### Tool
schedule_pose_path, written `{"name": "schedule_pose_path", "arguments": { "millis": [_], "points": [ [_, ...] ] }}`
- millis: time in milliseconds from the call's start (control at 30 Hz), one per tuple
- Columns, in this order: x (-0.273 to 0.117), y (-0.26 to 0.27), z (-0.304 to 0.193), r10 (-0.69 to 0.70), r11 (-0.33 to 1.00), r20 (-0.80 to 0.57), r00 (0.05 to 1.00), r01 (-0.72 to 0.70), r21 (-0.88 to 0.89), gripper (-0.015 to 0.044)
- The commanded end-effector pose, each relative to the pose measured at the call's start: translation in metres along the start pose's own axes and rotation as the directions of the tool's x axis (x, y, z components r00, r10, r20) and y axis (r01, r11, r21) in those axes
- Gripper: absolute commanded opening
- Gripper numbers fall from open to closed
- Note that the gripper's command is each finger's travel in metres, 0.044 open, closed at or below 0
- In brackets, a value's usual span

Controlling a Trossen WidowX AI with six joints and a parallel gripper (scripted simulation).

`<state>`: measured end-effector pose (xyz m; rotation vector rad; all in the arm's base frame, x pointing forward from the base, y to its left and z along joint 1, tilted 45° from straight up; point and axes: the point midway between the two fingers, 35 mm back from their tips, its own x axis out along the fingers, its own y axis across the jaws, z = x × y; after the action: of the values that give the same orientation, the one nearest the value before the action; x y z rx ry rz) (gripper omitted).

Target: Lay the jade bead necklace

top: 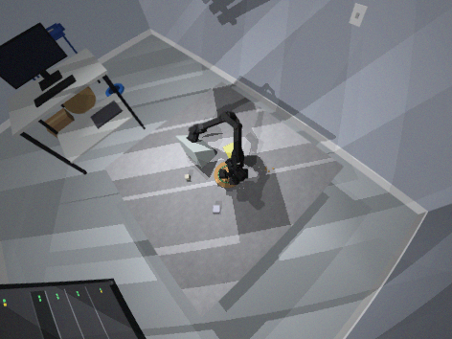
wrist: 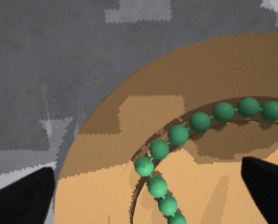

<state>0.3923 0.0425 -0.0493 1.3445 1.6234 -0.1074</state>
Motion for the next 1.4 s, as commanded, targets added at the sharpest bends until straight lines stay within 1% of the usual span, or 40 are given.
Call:
{"name": "schedule_pose_path", "arguments": {
  "millis": [0,233,333,633,767,967,1133,1167,1200,1367],
  "points": [
    [-0.001,0.0,0.0,0.001,1.0,-0.001,1.0,-0.001,-0.006,0.044],
    [-0.001,0.0,0.0,0.001,1.0,-0.001,1.0,-0.001,-0.006,0.044],
    [-0.005,-0.002,-0.01,0.001,1.0,-0.001,1.0,-0.001,-0.028,0.0361],
    [-0.028,-0.024,-0.074,0.0,0.986,-0.003,1.0,0.0,-0.165,0.0125],
    [-0.032,-0.033,-0.09,-0.001,0.979,-0.004,1.0,0.0,-0.202,0.012],
    [-0.031,-0.033,-0.09,-0.001,0.979,-0.004,1.0,0.0,-0.202,0.012],
    [-0.016,-0.033,-0.091,0.0,0.979,-0.004,1.0,0.0,-0.202,0.012],
    [-0.016,-0.033,-0.091,0.0,0.979,-0.004,1.0,0.0,-0.202,0.012],
    [-0.024,-0.029,-0.088,0.004,0.977,0.004,1.0,-0.004,-0.212,0.012],
    [-0.02,-0.03,-0.088,0.004,0.978,0.003,1.0,-0.003,-0.211,0.012]
  ]
}}
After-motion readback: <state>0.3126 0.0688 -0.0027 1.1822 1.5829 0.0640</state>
